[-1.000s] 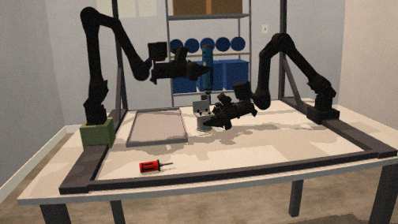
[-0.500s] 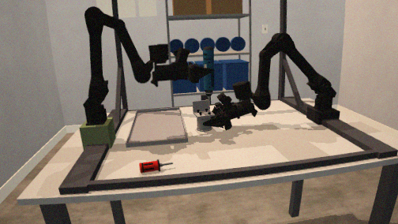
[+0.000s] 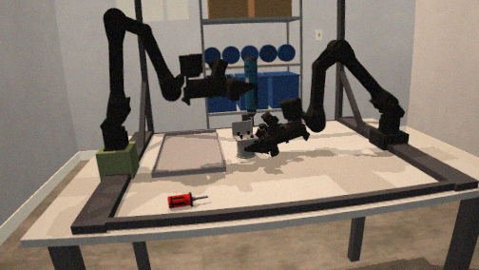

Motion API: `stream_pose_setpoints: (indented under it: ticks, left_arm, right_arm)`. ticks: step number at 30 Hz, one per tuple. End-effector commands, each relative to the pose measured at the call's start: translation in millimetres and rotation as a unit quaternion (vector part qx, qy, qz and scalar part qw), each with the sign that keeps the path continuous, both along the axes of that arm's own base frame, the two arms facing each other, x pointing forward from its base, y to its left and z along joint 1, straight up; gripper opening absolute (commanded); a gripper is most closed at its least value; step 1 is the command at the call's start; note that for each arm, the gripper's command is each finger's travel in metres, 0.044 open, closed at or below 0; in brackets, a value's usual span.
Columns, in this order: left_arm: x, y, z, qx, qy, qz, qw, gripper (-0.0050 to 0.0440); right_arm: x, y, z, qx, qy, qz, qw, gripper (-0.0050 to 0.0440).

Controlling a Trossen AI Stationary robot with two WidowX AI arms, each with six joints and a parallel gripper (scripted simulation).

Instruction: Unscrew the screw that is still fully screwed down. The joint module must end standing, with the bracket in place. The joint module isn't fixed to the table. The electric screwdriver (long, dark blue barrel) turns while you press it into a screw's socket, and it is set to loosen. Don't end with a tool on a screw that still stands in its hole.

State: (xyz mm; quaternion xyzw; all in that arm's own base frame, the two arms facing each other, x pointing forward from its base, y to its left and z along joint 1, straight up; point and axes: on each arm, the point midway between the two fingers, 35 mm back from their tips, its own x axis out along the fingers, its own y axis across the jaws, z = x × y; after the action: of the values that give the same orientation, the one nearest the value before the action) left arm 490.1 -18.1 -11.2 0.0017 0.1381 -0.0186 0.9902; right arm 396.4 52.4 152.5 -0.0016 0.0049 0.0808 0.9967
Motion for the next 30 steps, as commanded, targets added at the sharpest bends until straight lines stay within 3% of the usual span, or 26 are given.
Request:
stream_pose_setpoints:
  ticks: [1,30]
  left_arm:
    - [2.7,0.1,9.5,0.0,-0.011,0.0,1.0,0.0245]
    - [2.7,0.1,9.5,0.0,-0.011,0.0,1.0,0.0245]
  right_arm:
    - [2.2,1.0,25.9,0.003,-0.027,0.0,1.0,0.0163]
    - [-0.1,0.6,-4.8,0.006,-0.033,0.0,0.999,0.0163]
